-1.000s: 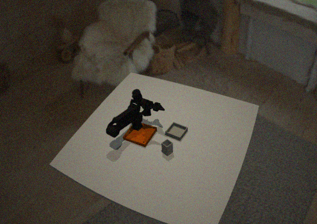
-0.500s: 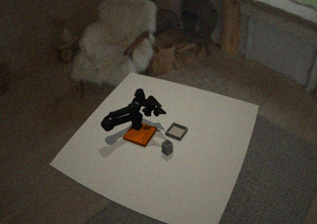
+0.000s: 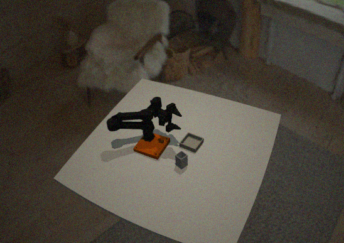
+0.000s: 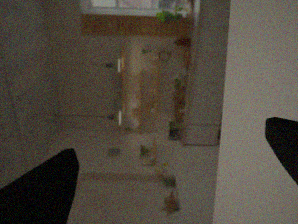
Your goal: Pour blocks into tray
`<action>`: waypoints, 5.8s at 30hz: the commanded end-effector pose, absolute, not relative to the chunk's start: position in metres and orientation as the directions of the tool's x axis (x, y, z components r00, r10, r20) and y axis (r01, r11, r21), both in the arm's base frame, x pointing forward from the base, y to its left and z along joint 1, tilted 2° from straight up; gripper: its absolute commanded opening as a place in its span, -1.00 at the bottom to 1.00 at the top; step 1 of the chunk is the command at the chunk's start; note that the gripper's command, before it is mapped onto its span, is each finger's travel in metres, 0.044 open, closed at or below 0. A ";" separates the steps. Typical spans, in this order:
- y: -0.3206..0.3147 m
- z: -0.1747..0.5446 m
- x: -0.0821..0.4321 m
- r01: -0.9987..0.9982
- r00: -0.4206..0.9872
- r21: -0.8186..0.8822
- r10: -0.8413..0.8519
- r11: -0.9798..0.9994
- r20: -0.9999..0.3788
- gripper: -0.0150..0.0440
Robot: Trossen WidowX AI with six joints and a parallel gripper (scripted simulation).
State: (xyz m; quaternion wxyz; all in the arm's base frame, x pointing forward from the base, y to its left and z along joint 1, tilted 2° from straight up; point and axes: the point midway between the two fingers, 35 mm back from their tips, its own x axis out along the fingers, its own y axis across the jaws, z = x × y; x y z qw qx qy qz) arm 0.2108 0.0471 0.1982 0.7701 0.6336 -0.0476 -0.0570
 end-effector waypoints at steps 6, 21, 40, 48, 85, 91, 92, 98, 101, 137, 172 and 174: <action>0.030 0.191 0.227 0.139 0.982 0.863 -0.178 0.486 -0.058 1.00; -0.010 0.169 0.245 0.309 0.950 0.493 -0.237 0.813 -0.204 1.00; -0.065 0.138 0.244 0.314 0.873 0.026 -0.278 0.949 -0.402 1.00; -0.072 0.131 0.242 0.298 0.861 -0.022 -0.278 0.954 -0.425 1.00; -0.082 0.051 0.266 0.298 0.862 -0.022 -0.278 0.954 -0.424 1.00; -0.085 0.046 0.273 0.298 0.862 -0.022 -0.279 0.954 -0.423 1.00; -0.085 0.045 0.274 0.298 0.862 -0.022 -0.279 0.954 -0.423 1.00; -0.088 0.041 0.282 0.298 0.862 -0.022 -0.279 0.954 -0.423 1.00; -0.089 0.039 0.286 0.298 0.862 -0.022 -0.279 0.954 -0.423 1.00; -0.094 0.030 0.304 0.298 0.863 -0.022 -0.279 0.954 -0.421 0.44; -0.093 0.074 0.304 0.298 0.864 -0.022 -0.279 0.954 -0.420 -0.49; -0.093 0.077 0.305 0.298 0.864 -0.022 -0.279 0.954 -0.420 -0.49</action>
